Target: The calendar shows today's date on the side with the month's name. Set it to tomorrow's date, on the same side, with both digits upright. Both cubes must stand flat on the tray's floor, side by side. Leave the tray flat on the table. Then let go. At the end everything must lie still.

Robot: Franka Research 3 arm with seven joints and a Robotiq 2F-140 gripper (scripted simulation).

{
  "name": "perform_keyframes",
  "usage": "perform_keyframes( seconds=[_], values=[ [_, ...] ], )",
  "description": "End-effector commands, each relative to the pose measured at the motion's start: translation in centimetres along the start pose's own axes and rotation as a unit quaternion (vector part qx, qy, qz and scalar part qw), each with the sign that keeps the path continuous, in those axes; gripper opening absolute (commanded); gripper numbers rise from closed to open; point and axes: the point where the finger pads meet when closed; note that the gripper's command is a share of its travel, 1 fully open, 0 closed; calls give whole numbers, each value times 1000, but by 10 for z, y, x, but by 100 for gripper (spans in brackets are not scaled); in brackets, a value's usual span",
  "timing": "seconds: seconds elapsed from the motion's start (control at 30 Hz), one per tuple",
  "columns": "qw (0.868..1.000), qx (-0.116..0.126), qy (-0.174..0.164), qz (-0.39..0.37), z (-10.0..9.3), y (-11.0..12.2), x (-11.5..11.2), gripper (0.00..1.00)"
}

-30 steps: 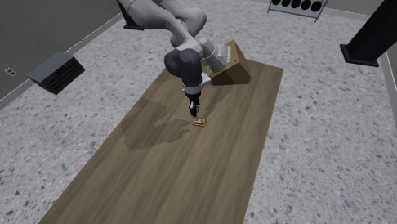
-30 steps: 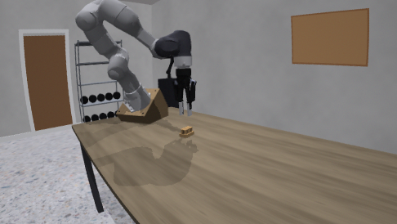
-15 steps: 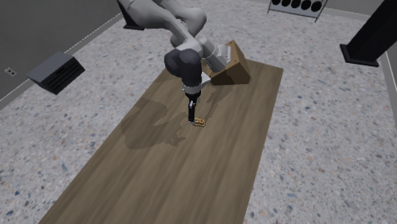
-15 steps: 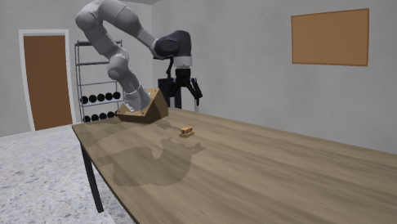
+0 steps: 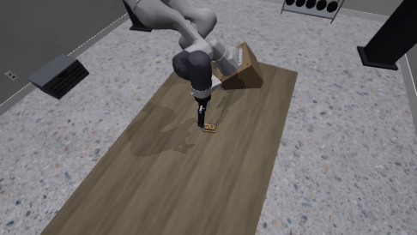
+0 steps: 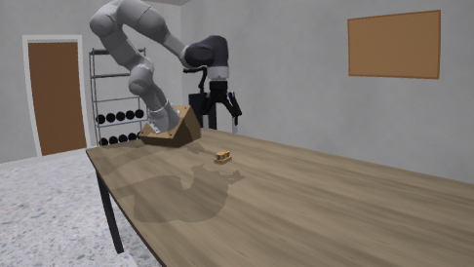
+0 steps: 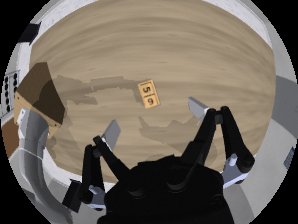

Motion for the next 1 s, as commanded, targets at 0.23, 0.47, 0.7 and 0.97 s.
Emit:
perform_keyframes(
  seconds=[0.23,0.47,0.7,0.97],
  values=[
    [1000,0,0,-2,-28,1,0,100],
    [1000,0,0,-2,-45,1,0,100],
    [1000,0,0,-2,-55,1,0,100],
    [1000,0,0,-2,-56,1,0,100]
  ],
)
Point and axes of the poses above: the point where the finger pads meet when closed, its own z axis out along the fingers, its own y axis across the jaws, x = y × z, and after that the axes turned 5 degrees about -z, right-handed
